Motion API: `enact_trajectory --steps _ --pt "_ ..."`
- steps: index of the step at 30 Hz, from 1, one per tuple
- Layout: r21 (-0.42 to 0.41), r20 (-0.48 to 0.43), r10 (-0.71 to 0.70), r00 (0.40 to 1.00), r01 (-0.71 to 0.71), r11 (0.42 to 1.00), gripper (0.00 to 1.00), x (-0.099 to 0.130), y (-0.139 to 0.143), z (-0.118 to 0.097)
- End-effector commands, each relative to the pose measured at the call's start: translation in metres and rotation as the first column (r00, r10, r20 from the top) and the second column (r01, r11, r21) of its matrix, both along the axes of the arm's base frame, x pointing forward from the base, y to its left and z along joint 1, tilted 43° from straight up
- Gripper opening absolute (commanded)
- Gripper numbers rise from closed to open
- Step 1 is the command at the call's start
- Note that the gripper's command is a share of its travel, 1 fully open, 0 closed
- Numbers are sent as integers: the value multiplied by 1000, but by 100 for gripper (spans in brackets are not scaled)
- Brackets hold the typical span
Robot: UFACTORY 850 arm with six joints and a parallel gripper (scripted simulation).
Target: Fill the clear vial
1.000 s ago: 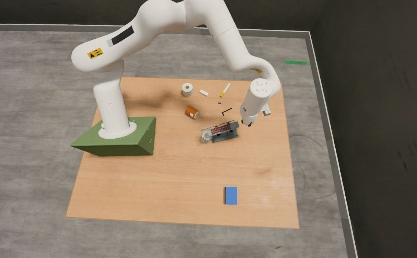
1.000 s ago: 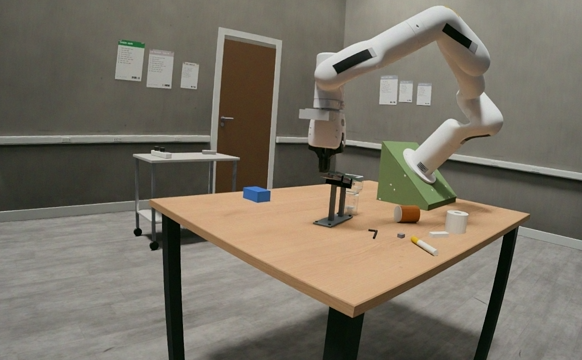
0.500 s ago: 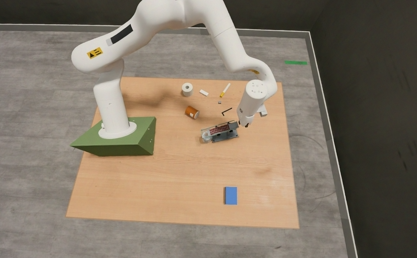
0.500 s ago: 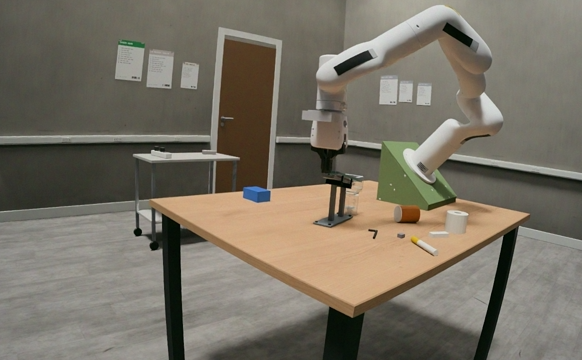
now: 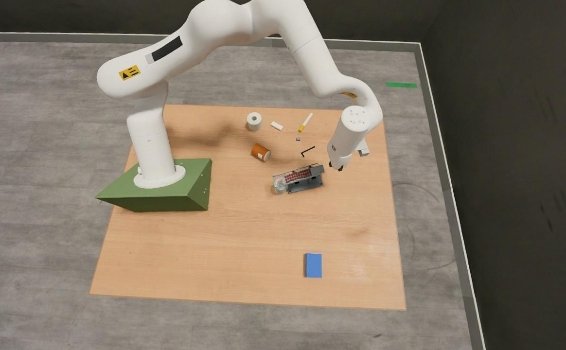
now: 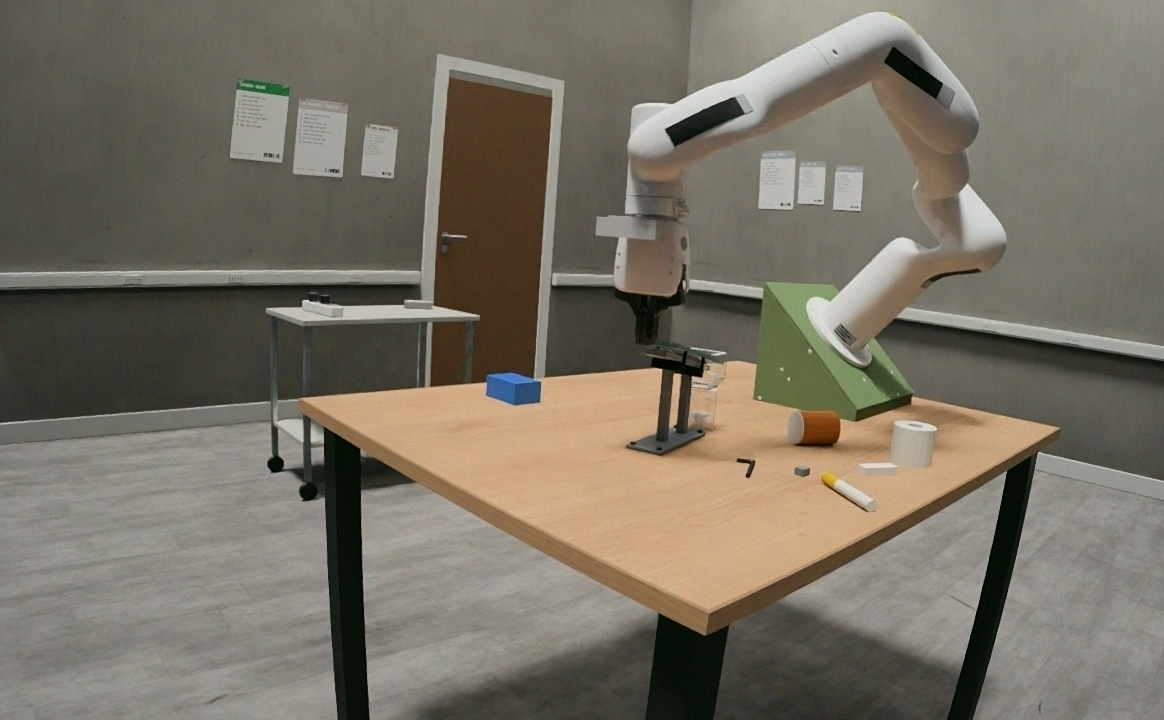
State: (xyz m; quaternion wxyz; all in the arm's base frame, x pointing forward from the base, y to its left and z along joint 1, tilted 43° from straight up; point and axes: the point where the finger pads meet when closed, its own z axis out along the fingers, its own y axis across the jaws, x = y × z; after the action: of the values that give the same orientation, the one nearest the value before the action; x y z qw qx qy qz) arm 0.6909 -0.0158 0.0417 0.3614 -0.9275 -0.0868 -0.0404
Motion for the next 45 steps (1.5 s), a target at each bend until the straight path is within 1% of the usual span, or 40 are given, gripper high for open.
enact_trajectory --steps 1,13,22,34,36,39,45 --pt "-1 2 -1 1000 1 1000 0 2 -1 1" --pt "-1 2 -1 1000 1 1000 0 -4 -1 -1" --pt "-1 2 -1 1000 1 1000 0 -20 0 -6" --pt "-1 2 -1 1000 1 1000 0 -21 0 -6" --pt "-1 2 -1 1000 1 1000 0 -16 0 -5" --pt "-1 2 -1 1000 1 1000 0 1 -1 1" --pt "-1 2 -1 1000 1 1000 0 2 -1 1"
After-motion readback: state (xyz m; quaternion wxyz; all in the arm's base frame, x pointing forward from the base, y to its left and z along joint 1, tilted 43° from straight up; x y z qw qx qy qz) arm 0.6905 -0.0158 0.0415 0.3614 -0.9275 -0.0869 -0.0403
